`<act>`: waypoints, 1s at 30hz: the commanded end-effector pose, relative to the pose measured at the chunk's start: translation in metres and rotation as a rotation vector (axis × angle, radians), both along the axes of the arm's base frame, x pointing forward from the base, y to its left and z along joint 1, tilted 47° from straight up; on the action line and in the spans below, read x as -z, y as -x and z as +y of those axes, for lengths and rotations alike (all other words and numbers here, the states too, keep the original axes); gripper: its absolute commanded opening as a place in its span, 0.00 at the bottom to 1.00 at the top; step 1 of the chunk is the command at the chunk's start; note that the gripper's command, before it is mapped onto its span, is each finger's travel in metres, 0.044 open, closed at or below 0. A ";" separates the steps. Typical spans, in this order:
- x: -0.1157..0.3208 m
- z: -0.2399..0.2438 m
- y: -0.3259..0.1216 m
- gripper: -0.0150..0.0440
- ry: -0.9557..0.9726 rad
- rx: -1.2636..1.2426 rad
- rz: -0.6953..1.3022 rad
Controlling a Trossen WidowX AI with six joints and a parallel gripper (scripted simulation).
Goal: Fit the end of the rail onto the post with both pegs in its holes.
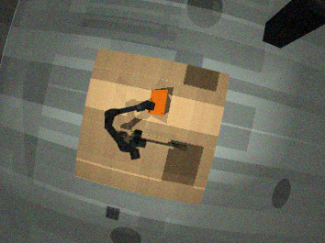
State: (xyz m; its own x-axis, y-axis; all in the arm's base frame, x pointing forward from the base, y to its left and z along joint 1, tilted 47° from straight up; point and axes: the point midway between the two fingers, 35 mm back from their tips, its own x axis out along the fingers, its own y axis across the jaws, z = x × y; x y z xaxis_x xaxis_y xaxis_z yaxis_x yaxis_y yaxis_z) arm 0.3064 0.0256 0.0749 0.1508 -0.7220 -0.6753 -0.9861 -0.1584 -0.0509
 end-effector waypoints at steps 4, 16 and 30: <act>0.000 0.002 0.000 0.25 -0.007 -0.002 0.002; -0.001 0.001 0.000 0.25 -0.007 -0.002 0.002; -0.003 -0.003 -0.001 0.25 -0.007 -0.002 0.002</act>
